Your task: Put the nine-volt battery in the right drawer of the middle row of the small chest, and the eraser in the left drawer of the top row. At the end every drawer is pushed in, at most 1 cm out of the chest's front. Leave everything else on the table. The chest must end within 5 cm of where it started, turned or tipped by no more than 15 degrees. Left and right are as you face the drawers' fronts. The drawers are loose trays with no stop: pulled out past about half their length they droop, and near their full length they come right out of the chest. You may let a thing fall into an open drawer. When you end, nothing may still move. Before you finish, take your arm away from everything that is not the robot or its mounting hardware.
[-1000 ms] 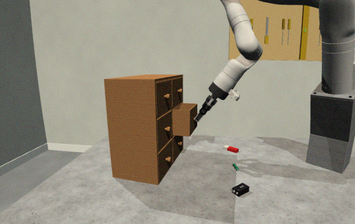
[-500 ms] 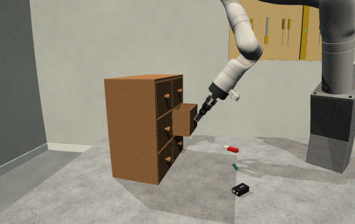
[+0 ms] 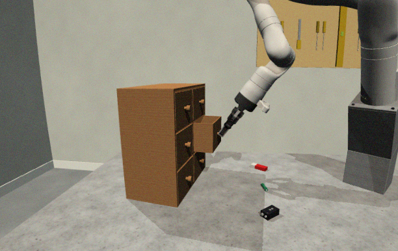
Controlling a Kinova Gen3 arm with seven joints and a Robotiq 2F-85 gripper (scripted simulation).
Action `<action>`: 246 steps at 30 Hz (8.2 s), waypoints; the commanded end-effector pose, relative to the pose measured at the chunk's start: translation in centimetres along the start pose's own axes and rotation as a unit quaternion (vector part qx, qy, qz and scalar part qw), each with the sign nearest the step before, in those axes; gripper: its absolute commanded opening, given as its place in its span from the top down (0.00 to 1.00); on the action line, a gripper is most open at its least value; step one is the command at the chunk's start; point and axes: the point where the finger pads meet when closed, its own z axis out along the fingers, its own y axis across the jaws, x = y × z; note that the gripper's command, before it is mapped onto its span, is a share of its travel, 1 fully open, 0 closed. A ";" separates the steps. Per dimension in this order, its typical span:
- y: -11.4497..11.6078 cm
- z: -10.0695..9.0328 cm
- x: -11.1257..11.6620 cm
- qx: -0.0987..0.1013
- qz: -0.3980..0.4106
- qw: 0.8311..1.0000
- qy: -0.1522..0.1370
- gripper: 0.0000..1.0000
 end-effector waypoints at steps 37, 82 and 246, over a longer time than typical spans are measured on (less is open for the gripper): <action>-0.1 -5.3 4.3 -0.005 -0.001 1.000 0.007 0.67; -5.4 -10.6 10.1 0.047 -0.090 0.966 0.239 0.67; 20.5 0.9 20.9 -0.126 -0.399 0.866 0.273 0.58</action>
